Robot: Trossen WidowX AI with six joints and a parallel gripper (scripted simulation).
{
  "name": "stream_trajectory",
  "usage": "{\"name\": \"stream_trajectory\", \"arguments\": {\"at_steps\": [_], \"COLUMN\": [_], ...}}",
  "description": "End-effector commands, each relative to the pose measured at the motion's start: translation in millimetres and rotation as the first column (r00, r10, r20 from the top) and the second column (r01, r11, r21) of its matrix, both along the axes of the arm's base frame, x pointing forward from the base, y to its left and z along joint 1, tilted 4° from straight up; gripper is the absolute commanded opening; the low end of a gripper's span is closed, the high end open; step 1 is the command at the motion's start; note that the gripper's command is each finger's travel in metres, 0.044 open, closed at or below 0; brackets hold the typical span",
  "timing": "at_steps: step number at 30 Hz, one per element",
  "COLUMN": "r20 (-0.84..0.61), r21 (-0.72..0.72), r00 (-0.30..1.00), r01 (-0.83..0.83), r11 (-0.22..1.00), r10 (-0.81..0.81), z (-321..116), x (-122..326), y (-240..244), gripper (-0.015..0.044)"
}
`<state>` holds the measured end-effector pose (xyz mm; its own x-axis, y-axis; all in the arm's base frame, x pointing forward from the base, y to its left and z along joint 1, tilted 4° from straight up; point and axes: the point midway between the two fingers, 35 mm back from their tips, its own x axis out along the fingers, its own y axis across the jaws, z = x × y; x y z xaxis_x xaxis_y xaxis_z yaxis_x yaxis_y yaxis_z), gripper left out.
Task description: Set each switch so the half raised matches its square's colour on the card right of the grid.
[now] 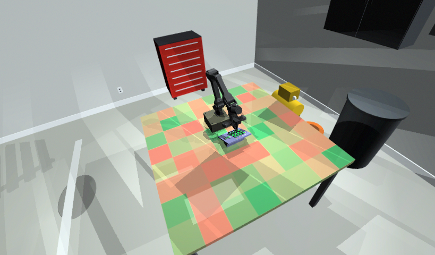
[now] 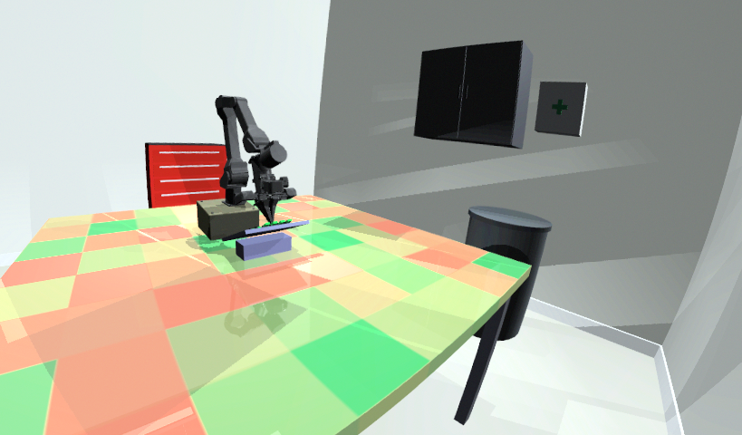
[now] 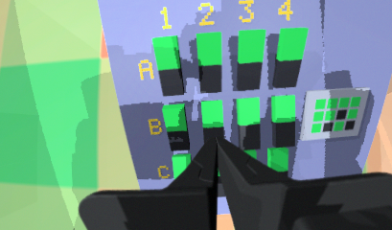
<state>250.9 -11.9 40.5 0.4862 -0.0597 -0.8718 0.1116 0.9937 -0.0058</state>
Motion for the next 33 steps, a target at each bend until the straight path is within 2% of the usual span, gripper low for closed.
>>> {"name": "stream_trajectory", "arguments": {"at_steps": [1, 28, 33], "r20": [0.002, 0.002, -0.018], "r21": [0.0, 0.0, 0.003], "r00": [1.0, 1.0, 1.0], "r01": [-0.007, -0.007, -0.005], "r11": [1.0, 1.0, 1.0], "r10": [0.007, 0.007, 0.005], "z": [-0.5, -3.7, 37.6], "x": [0.6, 2.3, -15.8], "y": [0.4, 0.2, 2.6], "gripper": [0.0, 0.0, 0.0]}}
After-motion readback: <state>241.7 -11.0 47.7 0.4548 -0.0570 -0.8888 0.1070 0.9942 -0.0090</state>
